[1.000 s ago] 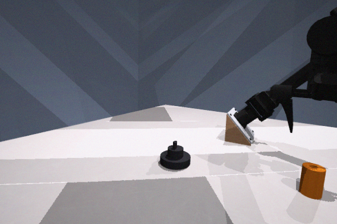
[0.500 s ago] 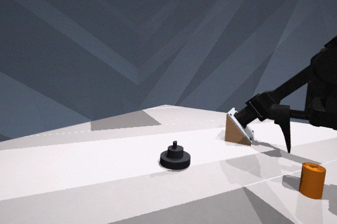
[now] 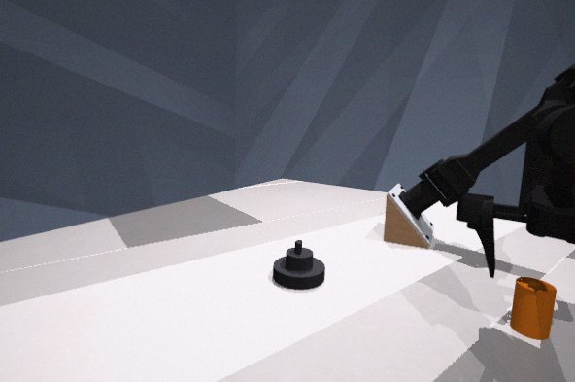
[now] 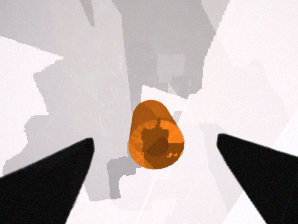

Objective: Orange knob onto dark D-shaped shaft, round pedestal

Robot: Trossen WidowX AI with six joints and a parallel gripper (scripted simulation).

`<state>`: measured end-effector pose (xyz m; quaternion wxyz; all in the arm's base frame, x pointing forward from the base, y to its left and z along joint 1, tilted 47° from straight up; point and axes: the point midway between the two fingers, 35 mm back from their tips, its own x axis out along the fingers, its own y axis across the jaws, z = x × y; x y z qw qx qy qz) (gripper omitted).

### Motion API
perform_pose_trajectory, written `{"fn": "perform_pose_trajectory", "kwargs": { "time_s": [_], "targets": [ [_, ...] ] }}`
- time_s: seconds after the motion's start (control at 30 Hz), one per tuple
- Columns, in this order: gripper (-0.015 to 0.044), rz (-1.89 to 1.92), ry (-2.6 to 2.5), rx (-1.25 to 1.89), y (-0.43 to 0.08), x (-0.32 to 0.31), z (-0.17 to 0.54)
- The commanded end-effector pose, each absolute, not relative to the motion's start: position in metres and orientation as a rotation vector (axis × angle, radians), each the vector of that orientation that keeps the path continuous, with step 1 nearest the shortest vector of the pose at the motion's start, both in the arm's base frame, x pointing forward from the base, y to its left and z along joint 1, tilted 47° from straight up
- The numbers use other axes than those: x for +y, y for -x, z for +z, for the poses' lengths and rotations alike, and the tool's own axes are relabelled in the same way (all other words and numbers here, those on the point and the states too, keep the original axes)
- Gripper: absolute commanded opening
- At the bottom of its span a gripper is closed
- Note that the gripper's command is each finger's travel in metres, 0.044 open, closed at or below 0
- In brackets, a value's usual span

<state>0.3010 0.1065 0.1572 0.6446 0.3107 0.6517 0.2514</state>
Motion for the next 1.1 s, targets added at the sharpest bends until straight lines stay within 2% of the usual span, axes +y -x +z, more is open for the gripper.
{"fn": "perform_pose_trajectory", "kwargs": {
  "time_s": [0.0, 0.93, 1.07],
  "targets": [
    [0.0440, 0.571, -0.717, 1.491, -0.300, 0.112, 0.152],
    [0.0440, 0.575, -0.719, 1.487, -0.299, 0.143, 0.124],
    [0.0335, 0.575, -0.719, 1.487, -0.299, 0.143, 0.124]
  ]
}}
